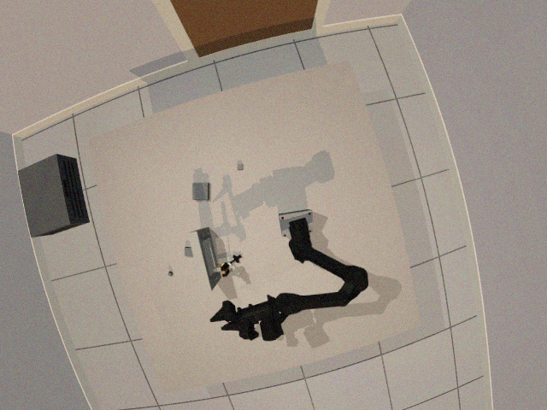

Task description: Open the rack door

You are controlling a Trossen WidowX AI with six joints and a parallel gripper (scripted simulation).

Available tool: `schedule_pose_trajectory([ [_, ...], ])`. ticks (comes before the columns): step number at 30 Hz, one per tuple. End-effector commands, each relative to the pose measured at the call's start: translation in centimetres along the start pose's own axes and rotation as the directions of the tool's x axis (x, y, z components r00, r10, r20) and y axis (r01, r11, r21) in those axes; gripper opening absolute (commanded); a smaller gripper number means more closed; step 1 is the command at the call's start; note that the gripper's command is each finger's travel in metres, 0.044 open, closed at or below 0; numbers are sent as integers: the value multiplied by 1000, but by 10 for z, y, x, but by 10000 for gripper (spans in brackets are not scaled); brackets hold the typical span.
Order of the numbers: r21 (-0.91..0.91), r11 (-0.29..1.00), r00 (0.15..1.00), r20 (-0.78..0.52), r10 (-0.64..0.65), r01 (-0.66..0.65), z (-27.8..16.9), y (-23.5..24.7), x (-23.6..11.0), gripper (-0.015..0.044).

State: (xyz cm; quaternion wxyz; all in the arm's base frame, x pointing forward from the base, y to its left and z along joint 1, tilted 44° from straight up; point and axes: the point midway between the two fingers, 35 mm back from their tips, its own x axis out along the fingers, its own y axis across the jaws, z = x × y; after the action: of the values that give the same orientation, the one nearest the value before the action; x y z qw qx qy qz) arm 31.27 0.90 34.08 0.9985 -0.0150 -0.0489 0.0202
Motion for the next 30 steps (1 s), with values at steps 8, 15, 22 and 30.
schedule_pose_trajectory([
  [8, -51, 998, 973, -229, 26, -39, -37, -11, 17, 286],
  [15, -46, 994, 888, -456, 65, -97, -76, -24, 24, 286],
  [22, 20, 989, 758, -640, 127, -148, -110, -36, 20, 286],
  [30, 160, 972, 583, -779, 232, -173, -138, -48, 6, 286],
])
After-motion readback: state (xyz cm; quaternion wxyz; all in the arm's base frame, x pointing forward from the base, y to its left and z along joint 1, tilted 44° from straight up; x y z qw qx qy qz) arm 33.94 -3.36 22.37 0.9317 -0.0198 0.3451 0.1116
